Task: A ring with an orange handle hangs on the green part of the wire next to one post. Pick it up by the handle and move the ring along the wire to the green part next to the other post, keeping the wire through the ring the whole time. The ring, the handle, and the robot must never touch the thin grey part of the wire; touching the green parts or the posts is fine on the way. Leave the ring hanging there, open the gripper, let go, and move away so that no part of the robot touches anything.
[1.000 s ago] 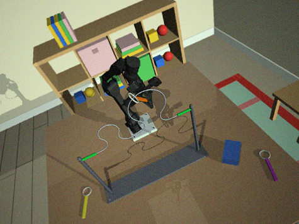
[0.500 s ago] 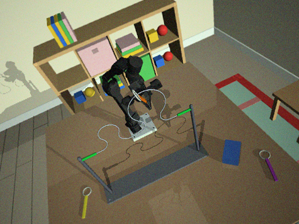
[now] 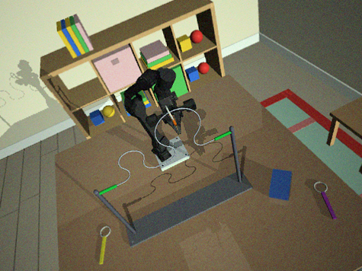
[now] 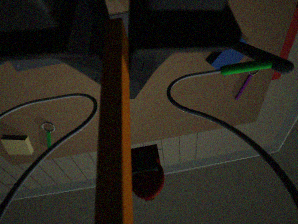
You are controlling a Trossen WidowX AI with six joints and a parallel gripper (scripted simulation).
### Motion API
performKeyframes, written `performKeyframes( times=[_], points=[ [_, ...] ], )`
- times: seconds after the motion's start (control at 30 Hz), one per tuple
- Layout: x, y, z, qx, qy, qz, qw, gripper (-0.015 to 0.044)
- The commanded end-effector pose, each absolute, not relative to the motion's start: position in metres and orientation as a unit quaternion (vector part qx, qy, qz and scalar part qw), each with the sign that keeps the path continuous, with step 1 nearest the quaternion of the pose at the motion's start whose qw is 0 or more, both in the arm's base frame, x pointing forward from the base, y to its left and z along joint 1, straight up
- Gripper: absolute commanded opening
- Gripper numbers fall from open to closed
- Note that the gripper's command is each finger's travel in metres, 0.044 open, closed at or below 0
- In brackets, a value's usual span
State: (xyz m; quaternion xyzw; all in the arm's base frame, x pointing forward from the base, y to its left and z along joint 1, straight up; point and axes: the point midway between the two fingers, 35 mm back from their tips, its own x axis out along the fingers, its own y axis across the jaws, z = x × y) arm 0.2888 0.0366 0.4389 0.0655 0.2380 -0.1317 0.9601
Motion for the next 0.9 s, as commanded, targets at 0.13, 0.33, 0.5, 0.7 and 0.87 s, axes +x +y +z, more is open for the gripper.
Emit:
performKeyframes(
  times=[0.13,0.33,0.5,0.7,0.87],
  points=[
    [0.288,0.033,0.439,0.014,0.239,-0.146,0.960,-0.0150],
    [0.288,0.030,0.439,-0.022,0.240,-0.155,0.958,-0.0150],
    [0.287,0.027,0.439,-0.052,0.240,-0.163,0.956,-0.0150],
    [0.287,0.024,0.440,-0.088,0.240,-0.172,0.951,-0.0150],
    [0.286,0.022,0.440,-0.118,0.240,-0.179,0.947,-0.0150]
  ],
)
